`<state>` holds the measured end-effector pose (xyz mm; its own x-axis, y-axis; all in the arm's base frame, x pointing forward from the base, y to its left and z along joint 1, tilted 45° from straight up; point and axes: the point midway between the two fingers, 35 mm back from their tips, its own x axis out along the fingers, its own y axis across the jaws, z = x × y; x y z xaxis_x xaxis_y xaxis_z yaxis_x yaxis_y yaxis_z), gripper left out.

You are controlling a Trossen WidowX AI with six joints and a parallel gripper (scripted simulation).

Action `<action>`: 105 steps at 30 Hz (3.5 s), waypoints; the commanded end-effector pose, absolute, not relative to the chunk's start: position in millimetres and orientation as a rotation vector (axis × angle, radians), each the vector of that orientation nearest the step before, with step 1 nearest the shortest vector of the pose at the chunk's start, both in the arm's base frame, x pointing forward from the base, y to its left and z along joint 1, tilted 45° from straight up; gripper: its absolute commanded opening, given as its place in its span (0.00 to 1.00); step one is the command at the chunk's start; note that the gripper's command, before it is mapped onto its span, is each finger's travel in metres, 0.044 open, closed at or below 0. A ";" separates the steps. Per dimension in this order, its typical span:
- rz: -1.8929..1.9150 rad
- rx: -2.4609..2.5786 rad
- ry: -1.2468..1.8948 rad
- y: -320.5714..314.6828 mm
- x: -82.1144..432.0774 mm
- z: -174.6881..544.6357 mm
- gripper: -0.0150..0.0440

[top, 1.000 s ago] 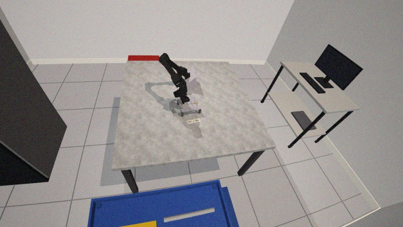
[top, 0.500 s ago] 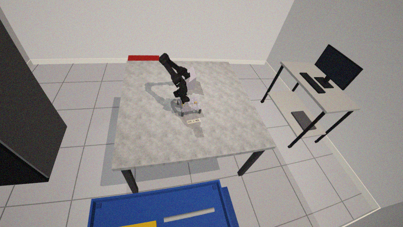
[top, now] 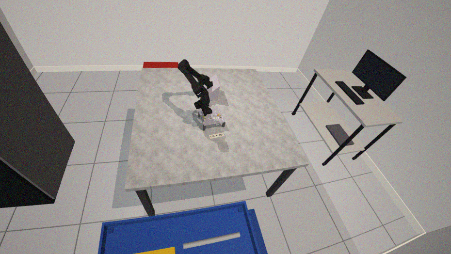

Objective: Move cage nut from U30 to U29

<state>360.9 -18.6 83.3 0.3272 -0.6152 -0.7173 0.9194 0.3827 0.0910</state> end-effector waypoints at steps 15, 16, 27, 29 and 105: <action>-1.076 0.547 0.649 -18.0 360.4 84.9 0.30; -1.076 0.547 0.649 -17.8 360.3 85.1 0.30; -1.076 0.547 0.649 -17.1 360.2 85.9 0.30; -1.076 0.547 0.649 -17.0 360.2 85.9 0.30; -1.109 0.539 0.660 -12.9 361.1 89.7 0.30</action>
